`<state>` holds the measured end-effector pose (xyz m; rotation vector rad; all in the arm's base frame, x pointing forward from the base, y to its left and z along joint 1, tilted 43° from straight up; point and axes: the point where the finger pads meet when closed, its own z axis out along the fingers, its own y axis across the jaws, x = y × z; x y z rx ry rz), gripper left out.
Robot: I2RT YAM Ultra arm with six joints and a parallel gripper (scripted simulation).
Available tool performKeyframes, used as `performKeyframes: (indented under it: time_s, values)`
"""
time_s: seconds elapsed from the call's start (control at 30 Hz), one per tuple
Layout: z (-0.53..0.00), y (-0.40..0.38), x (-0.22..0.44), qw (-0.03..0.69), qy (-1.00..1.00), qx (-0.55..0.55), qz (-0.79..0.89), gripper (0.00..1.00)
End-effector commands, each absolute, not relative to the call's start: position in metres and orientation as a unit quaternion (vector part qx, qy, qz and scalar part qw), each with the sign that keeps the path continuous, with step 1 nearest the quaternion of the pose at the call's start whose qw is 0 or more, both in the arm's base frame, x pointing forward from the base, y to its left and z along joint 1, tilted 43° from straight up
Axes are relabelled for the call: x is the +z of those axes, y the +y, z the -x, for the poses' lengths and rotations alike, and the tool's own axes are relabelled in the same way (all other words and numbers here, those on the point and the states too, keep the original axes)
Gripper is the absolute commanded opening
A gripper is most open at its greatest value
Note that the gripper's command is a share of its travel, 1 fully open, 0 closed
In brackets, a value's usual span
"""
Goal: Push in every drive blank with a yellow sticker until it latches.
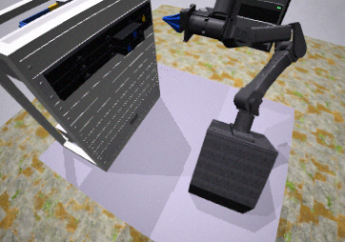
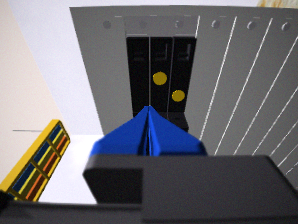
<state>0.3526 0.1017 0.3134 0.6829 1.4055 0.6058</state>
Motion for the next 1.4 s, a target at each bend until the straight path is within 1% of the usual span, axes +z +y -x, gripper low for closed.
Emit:
performKeyframes:
  time_s: [0.0,0.1,0.43,1.07,1.37]
  values:
    - [-0.329,0.103,0.312,0.669,0.631,0.253,-0.301,0.0]
    - [-0.324,0.104,0.328,0.674,0.619,0.265,-0.305,0.0]
    - [-0.317,0.104,0.31,0.669,0.631,0.253,-0.301,0.0]
    - [-0.237,0.107,0.288,0.671,0.63,0.253,-0.299,0.0]
    - [-0.222,0.107,0.289,0.671,0.622,0.263,-0.307,0.0]
